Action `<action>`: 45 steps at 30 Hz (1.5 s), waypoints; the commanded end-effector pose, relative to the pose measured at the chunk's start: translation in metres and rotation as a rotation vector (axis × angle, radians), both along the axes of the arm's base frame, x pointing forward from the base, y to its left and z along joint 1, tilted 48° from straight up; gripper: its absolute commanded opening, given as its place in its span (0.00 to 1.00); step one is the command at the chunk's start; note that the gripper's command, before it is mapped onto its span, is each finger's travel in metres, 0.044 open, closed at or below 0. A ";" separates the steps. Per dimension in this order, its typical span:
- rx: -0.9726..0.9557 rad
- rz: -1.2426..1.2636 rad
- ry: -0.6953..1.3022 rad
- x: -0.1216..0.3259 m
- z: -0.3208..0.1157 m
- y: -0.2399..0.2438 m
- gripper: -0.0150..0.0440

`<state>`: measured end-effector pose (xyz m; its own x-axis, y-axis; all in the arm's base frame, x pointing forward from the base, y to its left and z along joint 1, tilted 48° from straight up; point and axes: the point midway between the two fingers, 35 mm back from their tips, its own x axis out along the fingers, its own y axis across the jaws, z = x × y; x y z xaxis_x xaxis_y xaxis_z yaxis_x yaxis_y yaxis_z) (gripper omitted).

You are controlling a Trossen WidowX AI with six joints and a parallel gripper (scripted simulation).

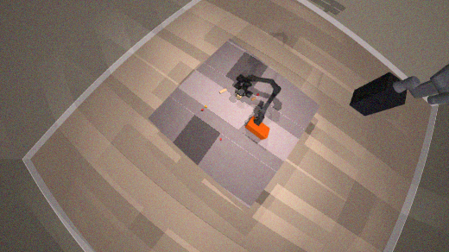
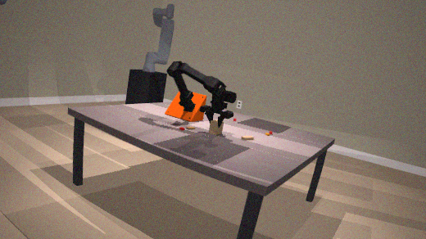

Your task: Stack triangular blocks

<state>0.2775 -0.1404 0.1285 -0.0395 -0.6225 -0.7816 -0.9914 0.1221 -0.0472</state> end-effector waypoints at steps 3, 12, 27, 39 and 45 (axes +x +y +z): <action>0.005 0.005 0.004 -0.001 -0.002 0.000 0.25; 0.001 0.000 -0.002 0.000 -0.001 -0.001 0.25; 0.001 0.000 -0.002 0.000 -0.001 -0.001 0.65; 0.001 0.000 -0.002 0.000 -0.001 -0.001 1.00; 0.006 0.001 -0.002 0.006 0.023 0.019 1.00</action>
<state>0.2755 -0.1343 0.1337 -0.0584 -0.6168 -0.7849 -0.9916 0.1271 -0.0261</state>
